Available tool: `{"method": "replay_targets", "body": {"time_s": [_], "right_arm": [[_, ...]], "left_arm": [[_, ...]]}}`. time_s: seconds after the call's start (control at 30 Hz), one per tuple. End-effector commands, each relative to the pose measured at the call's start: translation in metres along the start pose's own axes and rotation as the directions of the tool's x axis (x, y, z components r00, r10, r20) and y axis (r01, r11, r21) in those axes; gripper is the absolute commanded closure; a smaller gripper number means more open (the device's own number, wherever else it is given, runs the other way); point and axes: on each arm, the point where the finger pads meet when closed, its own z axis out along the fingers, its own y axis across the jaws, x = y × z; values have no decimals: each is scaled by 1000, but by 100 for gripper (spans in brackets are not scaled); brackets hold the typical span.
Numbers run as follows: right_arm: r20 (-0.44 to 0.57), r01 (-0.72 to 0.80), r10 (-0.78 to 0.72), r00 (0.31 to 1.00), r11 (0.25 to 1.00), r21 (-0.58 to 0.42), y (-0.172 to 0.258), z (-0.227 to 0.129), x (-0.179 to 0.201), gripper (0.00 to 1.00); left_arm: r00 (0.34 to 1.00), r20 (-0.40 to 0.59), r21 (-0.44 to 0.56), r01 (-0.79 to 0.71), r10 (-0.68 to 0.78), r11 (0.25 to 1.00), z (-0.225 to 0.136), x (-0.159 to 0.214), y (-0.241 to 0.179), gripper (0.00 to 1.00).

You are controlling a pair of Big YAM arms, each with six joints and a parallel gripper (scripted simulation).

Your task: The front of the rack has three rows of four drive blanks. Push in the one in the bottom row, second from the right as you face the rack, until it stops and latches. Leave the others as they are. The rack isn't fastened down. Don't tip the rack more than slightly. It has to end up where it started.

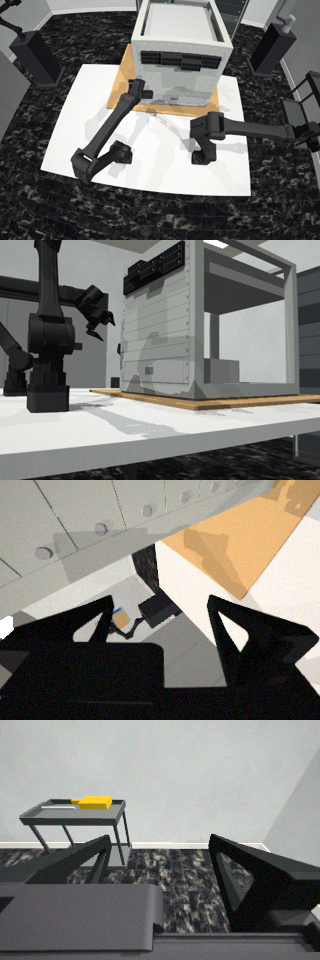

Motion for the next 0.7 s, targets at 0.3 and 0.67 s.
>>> {"method": "replay_targets", "body": {"time_s": [0.3, 0.67], "right_arm": [[41, -12, 12, 999, 1000, -4, 3, 0, -17, 0], [41, -12, 12, 999, 1000, -4, 3, 0, -17, 0]], "left_arm": [[999, 38, -105, 26, -22, 994, -25, -9, 52, 0], [999, 40, -109, 23, -19, 994, -26, -10, 53, 0]]}}
